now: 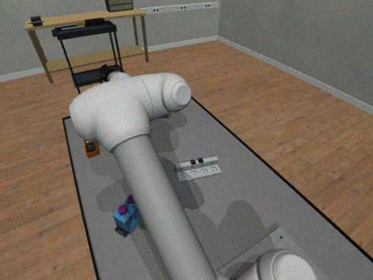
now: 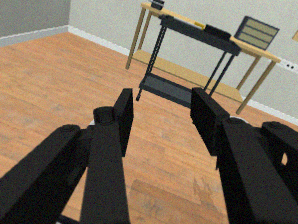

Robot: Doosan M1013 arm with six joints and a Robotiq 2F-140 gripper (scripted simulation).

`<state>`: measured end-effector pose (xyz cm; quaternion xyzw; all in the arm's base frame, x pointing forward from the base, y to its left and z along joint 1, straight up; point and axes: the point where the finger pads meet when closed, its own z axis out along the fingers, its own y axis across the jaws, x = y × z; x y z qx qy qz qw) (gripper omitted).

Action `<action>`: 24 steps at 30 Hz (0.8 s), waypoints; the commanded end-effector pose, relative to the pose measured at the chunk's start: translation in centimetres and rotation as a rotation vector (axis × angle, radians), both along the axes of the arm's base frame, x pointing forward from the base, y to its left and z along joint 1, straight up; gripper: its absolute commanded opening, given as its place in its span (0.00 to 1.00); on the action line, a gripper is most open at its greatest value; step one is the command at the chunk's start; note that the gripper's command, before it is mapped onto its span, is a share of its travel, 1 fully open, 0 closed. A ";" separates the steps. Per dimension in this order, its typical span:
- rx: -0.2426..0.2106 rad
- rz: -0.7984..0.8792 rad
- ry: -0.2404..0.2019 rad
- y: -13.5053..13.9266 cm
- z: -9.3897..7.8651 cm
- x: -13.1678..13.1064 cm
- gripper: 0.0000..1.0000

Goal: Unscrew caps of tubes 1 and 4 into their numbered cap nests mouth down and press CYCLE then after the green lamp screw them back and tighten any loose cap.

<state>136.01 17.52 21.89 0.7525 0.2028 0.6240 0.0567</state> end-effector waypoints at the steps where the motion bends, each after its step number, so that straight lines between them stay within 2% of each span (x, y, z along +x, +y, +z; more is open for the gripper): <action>1: 0.001 0.000 -0.002 0.0 0.3 0.0 0.41; 18: 0.001 0.000 -0.002 0.0 0.3 0.0 0.41; 19: -0.010 0.011 0.005 -0.1 0.2 -0.8 0.41; 23: -0.129 -0.014 0.057 -1.3 0.5 -2.3 0.41; 24: -0.147 -0.015 0.066 -1.6 0.5 -2.7 0.41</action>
